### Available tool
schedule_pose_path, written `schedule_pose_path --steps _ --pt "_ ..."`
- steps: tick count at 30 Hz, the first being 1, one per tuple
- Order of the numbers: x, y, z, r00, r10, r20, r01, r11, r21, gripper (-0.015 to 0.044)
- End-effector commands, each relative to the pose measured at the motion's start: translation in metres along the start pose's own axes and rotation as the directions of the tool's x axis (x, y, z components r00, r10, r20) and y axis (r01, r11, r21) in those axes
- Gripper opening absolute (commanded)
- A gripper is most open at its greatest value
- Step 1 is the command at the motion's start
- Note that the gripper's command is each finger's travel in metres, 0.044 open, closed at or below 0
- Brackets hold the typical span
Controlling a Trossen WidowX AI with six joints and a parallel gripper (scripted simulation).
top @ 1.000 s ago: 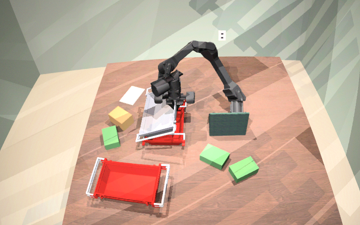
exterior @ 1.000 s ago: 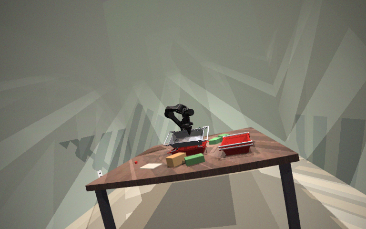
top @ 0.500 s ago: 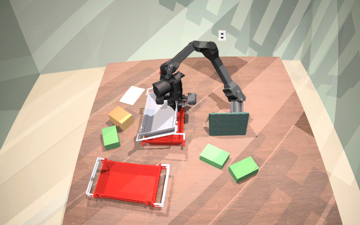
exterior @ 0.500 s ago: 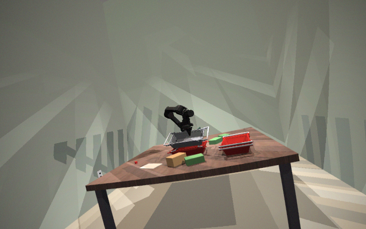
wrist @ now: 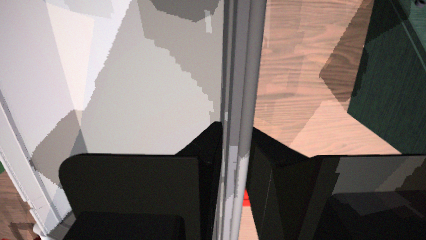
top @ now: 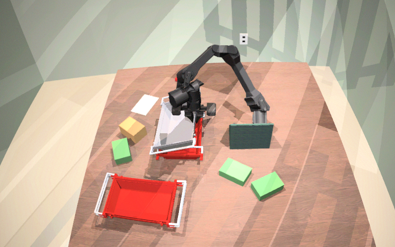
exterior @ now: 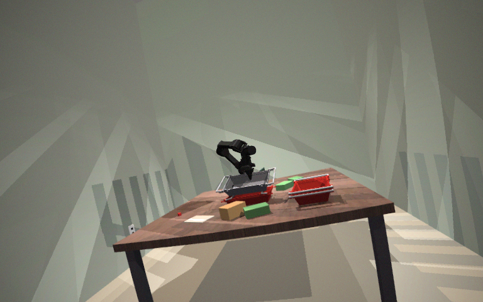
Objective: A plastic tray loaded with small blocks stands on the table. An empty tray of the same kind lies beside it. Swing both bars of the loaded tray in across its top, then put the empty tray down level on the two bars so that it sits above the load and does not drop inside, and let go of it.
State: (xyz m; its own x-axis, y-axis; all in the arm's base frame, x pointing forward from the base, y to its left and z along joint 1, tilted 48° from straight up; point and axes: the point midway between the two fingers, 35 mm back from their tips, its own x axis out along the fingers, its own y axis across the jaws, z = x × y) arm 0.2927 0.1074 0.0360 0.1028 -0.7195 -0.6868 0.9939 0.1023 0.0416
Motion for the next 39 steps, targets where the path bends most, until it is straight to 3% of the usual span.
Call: schedule_pose_path --steps 1,39 --pt "0.005 -0.003 0.002 1.000 -0.013 0.012 0.013 1.000 -0.012 0.0000" --pt "0.016 -0.007 0.005 1.000 -0.013 0.013 0.013 1.000 -0.012 0.0000"
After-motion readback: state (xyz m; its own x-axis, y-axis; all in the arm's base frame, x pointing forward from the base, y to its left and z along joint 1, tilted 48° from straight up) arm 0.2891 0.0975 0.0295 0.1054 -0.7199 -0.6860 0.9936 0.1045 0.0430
